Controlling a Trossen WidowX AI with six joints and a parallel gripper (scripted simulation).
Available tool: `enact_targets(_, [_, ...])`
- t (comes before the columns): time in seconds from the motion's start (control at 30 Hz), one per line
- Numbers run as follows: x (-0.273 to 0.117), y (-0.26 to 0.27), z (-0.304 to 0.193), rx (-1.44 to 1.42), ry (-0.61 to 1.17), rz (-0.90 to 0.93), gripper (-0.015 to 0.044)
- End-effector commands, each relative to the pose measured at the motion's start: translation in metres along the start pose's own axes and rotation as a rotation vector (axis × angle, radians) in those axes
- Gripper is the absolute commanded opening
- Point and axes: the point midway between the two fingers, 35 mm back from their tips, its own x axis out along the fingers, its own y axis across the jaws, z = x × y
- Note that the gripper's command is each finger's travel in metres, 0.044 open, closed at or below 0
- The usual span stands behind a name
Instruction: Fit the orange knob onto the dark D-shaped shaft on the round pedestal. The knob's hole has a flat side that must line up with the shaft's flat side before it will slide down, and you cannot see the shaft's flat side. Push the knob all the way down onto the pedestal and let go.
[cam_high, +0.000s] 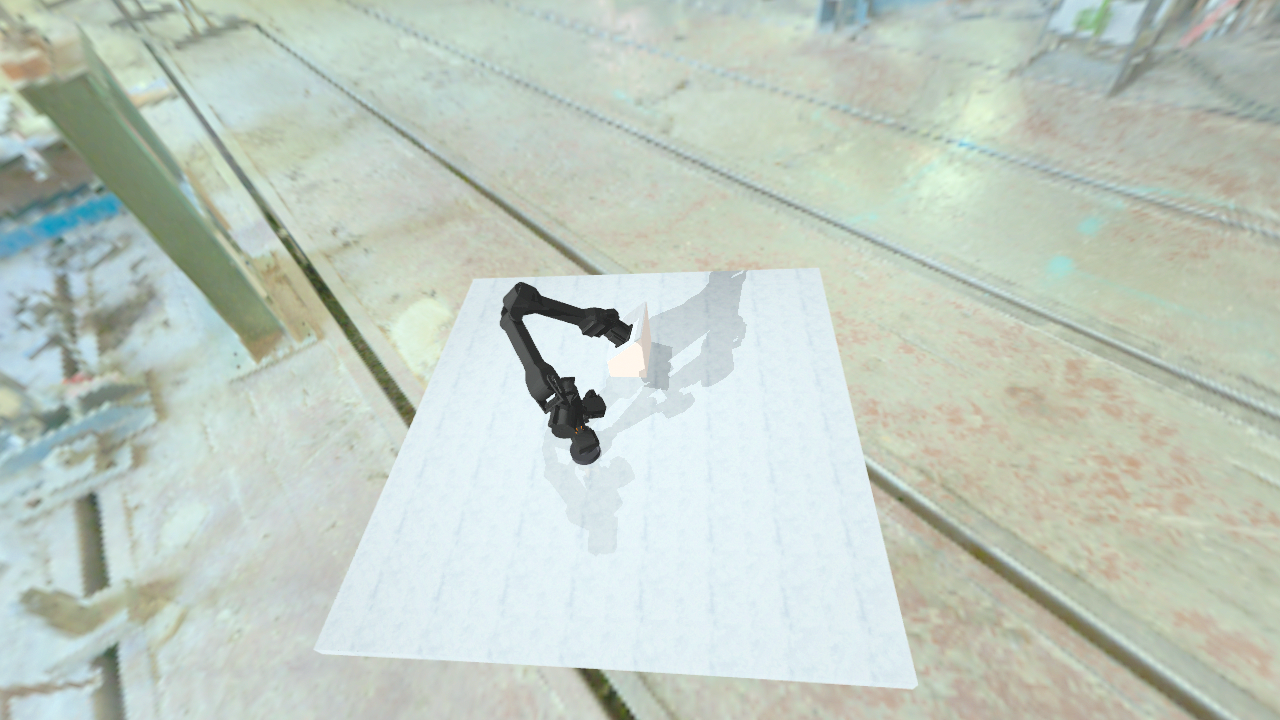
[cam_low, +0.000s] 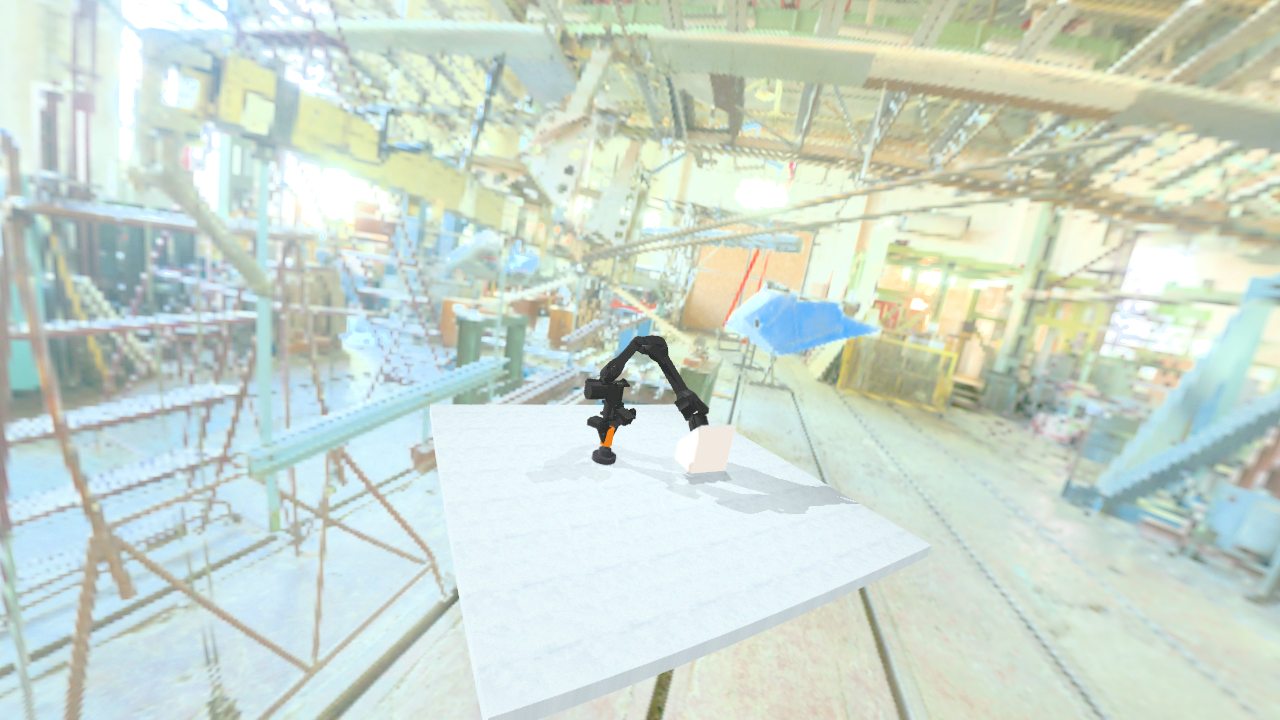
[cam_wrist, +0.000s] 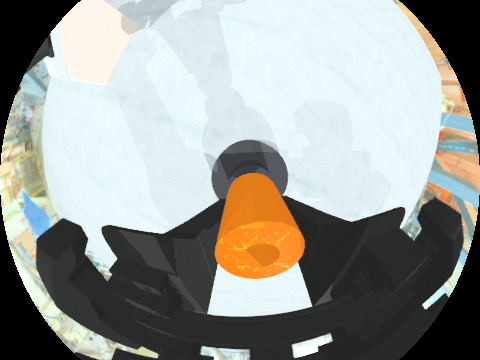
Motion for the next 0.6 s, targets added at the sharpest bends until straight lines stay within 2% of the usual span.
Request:
enact_targets(0.0, [0.0012, -0.0004, 0.0003, -0.003, -0.001, -0.001, 0.0])
enact_targets(0.57, [0.0013, -0.0003, 0.0006, -0.045, -0.001, -0.001, 0.0])
